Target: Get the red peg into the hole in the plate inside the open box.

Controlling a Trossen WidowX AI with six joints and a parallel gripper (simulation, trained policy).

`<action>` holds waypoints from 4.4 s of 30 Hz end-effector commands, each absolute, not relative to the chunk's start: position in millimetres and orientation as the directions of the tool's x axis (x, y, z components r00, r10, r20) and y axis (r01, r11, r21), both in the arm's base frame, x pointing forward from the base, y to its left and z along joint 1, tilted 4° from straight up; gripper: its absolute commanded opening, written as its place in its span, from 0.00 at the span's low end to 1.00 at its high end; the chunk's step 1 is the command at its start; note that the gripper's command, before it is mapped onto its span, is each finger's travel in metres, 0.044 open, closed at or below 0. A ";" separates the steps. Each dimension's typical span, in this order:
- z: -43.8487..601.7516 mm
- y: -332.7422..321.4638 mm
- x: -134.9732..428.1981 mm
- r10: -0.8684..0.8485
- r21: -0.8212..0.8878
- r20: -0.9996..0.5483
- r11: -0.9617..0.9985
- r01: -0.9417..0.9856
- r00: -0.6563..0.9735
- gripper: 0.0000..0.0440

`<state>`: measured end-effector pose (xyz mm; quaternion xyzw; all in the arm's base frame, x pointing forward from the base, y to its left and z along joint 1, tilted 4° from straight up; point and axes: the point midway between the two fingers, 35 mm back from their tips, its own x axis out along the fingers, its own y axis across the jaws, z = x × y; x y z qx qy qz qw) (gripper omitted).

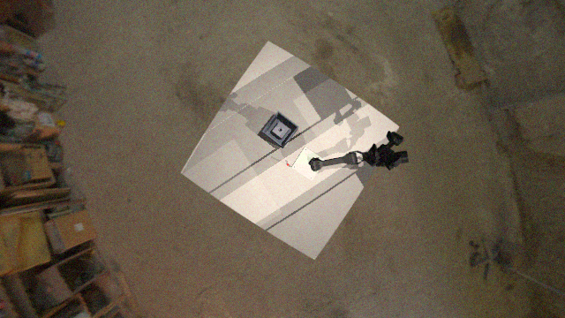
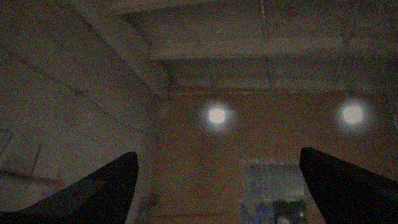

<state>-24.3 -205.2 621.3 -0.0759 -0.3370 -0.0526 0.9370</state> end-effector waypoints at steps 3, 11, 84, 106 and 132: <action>621.0 -186.4 -15.9 -0.014 -0.092 0.622 0.992 0.091 0.783 1.00; 606.2 -94.1 37.2 0.128 -0.108 0.475 0.990 -0.087 0.871 1.00; 73.9 143.8 145.1 -0.058 0.019 -0.991 0.829 0.559 0.120 1.00; 12.3 147.9 150.6 -0.096 -0.040 -0.994 0.800 0.598 0.061 0.16; 113.7 136.1 212.2 -0.154 0.041 -0.959 0.753 0.657 0.236 0.01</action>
